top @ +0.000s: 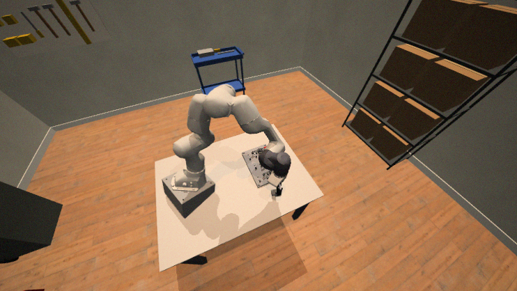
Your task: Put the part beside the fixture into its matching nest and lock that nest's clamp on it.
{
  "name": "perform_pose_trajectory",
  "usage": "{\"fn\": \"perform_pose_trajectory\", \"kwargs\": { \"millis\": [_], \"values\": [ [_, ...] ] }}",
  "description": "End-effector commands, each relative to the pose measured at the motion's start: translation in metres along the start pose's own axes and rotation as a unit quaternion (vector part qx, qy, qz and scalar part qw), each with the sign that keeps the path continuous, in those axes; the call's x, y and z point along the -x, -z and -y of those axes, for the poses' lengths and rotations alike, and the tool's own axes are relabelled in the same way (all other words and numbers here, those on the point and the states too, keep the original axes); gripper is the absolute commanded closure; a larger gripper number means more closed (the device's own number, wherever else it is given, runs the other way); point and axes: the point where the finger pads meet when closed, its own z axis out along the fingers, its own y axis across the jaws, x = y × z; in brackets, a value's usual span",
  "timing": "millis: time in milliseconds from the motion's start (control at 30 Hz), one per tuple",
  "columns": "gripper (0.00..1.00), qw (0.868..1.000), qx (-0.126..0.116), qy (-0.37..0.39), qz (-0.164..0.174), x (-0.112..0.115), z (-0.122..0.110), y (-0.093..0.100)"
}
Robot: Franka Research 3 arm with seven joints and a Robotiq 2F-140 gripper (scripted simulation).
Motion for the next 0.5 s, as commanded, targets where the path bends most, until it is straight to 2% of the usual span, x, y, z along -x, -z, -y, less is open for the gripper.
{"fn": "perform_pose_trajectory", "kwargs": {
  "millis": [0, 200, 467],
  "values": [
    [0.42, 1.000, -0.009, -0.001, 0.010, 0.008, 0.004, -0.001],
    [0.42, 1.000, -0.009, -0.001, 0.010, 0.008, 0.005, -0.010],
    [0.42, 1.000, -0.009, -0.001, 0.010, 0.008, 0.005, -0.012]
  ]
}}
